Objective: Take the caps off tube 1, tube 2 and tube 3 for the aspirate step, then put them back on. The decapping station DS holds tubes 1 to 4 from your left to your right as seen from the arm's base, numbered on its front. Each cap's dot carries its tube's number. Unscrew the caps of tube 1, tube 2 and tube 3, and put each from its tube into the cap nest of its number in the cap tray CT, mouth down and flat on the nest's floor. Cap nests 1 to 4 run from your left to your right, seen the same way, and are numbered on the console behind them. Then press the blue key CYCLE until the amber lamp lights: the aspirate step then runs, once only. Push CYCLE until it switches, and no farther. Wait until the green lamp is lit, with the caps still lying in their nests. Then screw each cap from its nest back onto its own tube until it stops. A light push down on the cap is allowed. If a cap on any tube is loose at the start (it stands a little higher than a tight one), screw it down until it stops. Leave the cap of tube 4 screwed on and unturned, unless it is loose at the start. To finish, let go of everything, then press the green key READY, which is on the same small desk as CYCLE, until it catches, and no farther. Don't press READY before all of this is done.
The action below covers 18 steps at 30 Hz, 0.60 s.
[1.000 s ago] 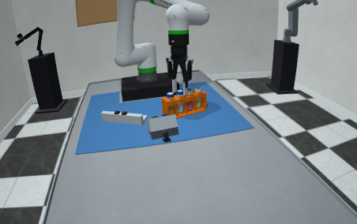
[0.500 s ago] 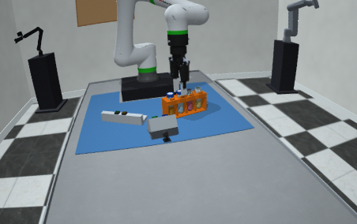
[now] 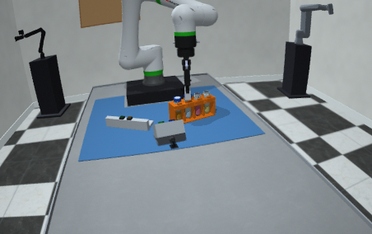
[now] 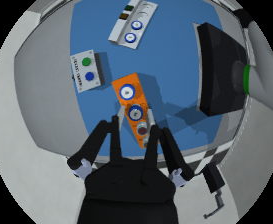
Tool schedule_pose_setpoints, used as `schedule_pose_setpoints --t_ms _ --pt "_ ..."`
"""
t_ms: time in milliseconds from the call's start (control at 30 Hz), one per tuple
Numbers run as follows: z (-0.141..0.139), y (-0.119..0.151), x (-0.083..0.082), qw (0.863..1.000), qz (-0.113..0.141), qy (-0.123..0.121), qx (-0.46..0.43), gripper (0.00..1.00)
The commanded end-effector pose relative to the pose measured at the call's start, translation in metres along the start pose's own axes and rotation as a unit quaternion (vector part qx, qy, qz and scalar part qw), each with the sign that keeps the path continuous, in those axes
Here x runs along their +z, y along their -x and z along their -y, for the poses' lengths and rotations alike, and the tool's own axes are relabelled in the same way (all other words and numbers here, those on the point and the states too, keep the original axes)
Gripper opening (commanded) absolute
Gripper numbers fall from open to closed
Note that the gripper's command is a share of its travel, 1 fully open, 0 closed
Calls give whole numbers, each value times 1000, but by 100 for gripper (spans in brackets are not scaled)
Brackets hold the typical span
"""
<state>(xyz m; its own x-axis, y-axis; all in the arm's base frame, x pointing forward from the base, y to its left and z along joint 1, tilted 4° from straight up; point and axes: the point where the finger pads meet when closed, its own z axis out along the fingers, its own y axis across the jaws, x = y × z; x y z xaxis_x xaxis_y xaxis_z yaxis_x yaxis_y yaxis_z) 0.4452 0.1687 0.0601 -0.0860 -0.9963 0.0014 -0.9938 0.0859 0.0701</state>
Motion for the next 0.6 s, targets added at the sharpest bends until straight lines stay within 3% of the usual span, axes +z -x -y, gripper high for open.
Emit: schedule_pose_setpoints --t_ms 0,33,67,567 --pt "0 0 0 1000 -8 -5 24 35" --pt "0 0 0 1000 -8 -5 24 35" --pt "0 0 0 1000 -8 -5 24 0" --pt "0 0 0 1000 -8 -5 -1 0"
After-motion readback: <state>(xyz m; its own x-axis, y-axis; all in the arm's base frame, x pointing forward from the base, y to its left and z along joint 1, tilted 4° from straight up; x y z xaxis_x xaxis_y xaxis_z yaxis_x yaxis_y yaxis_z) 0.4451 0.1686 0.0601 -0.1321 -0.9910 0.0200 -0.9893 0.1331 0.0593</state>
